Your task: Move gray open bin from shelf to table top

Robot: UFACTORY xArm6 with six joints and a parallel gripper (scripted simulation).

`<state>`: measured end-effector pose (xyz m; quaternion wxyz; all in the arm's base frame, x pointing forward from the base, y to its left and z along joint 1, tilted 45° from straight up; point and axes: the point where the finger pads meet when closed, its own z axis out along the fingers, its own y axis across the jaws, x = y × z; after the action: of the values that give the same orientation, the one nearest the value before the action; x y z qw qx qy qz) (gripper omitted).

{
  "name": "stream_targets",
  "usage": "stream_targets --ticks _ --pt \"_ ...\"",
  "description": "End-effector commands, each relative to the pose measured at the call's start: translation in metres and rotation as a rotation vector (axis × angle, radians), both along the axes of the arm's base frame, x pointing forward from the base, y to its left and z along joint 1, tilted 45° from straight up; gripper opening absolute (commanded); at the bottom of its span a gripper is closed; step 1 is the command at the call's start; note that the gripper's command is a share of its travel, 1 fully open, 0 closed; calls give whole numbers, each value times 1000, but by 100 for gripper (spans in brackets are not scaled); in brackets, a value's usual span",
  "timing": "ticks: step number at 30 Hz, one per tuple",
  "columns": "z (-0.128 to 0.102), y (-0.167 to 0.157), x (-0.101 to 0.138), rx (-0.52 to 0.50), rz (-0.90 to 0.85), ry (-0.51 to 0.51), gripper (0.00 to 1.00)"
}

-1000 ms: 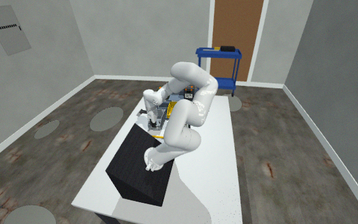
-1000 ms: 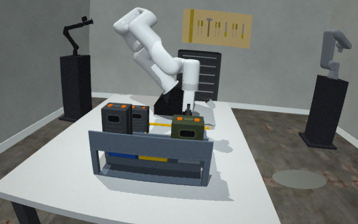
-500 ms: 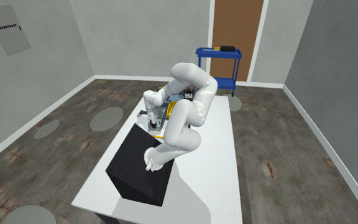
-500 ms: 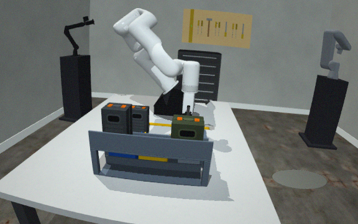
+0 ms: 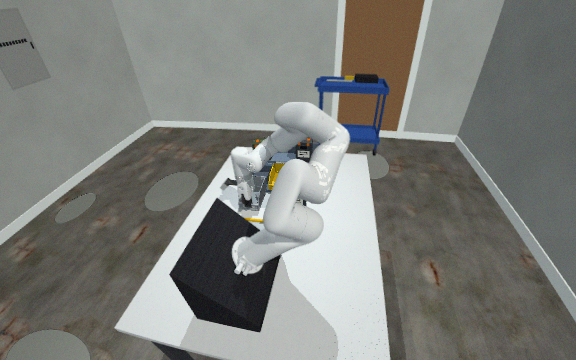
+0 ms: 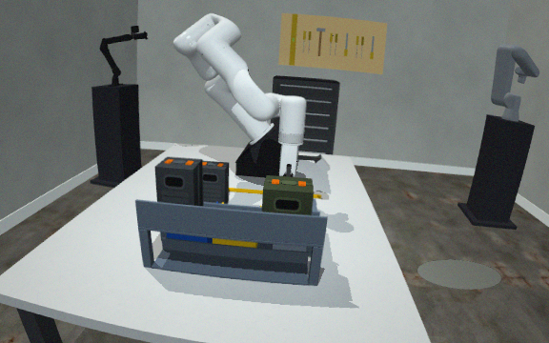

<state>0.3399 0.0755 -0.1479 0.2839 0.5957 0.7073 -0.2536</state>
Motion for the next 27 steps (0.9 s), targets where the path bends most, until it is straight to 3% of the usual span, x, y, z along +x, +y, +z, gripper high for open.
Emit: stream_targets --ticks 1,22,23,27 --pt "0 1 1 2 1 -3 0" --pt "-5 -4 2 2 1 -3 0" --pt "-5 -4 2 2 1 -3 100" --pt "-5 -4 2 2 1 -3 100"
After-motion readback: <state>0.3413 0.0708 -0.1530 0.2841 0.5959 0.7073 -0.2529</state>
